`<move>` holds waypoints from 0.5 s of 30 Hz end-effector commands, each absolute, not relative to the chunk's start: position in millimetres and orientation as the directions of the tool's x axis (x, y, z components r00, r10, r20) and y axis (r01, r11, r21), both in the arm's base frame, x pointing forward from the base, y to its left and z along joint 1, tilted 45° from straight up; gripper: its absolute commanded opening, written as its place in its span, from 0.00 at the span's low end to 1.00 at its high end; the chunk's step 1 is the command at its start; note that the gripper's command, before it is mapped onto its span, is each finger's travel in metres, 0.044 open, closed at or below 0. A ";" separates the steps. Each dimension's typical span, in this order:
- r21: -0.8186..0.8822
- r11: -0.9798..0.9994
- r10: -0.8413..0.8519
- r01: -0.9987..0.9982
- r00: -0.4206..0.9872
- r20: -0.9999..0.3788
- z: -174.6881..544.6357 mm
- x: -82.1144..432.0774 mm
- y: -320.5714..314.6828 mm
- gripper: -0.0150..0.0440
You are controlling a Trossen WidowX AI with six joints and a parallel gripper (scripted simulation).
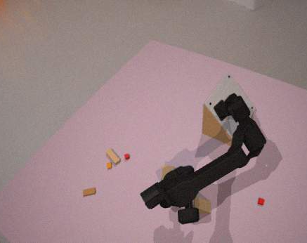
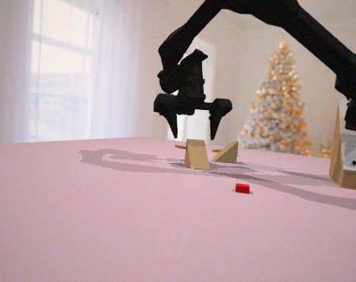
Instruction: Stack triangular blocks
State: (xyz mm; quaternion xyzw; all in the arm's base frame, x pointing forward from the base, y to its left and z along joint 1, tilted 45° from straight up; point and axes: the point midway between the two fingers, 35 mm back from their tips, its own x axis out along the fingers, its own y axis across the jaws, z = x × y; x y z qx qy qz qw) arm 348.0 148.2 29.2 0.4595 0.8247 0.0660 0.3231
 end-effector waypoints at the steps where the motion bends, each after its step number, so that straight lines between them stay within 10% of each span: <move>1: 0.402 0.559 0.808 0.725 -0.368 -0.460 25.3 345.5 154.2 1.00; 15: 0.402 0.544 0.822 0.736 -0.372 -0.431 14.3 337.4 172.5 1.00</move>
